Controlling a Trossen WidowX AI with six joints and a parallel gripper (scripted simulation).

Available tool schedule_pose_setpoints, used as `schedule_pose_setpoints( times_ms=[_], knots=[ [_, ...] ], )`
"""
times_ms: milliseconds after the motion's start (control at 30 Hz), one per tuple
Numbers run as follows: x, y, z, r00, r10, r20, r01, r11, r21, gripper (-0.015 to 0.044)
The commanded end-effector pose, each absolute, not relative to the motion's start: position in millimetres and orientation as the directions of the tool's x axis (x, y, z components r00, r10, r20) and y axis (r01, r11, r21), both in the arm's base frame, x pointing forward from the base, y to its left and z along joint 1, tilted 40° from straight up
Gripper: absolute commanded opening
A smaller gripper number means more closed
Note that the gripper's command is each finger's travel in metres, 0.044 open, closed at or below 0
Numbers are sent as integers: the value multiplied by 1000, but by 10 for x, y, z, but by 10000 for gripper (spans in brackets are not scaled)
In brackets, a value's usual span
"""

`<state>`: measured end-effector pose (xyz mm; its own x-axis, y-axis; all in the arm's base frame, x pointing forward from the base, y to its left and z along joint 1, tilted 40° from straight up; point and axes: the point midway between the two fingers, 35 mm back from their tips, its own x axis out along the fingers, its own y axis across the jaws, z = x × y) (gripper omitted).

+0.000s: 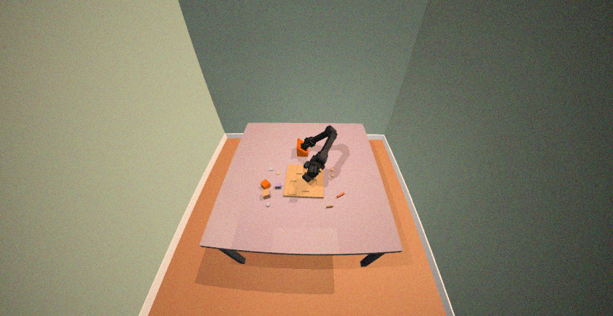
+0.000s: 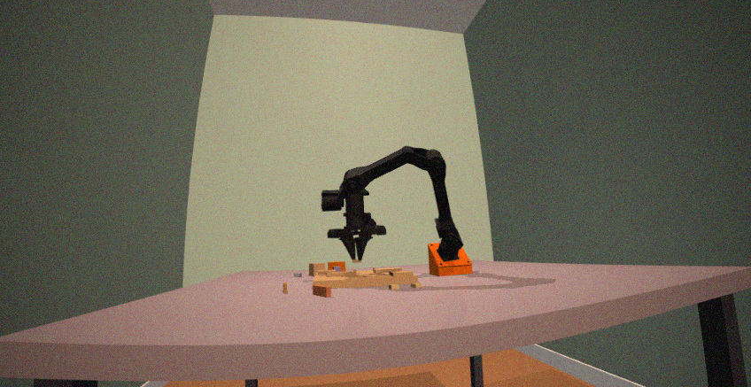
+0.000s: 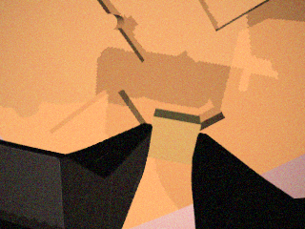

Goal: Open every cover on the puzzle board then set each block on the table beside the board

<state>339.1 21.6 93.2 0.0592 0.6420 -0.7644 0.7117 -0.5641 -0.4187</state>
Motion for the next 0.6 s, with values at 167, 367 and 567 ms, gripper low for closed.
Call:
schedule_pose_setpoints(
  times_ms=[167, 367, 567],
  knots=[
    [3401, 72, 1094, 68, 636, -768, 961, 166, 223, 80],
    [3395, 38, 1135, 68, 636, -769, 848, 369, 381, 80],
    [3390, 10, 1169, 68, 636, -769, 666, 545, 510, 80]
  ],
)
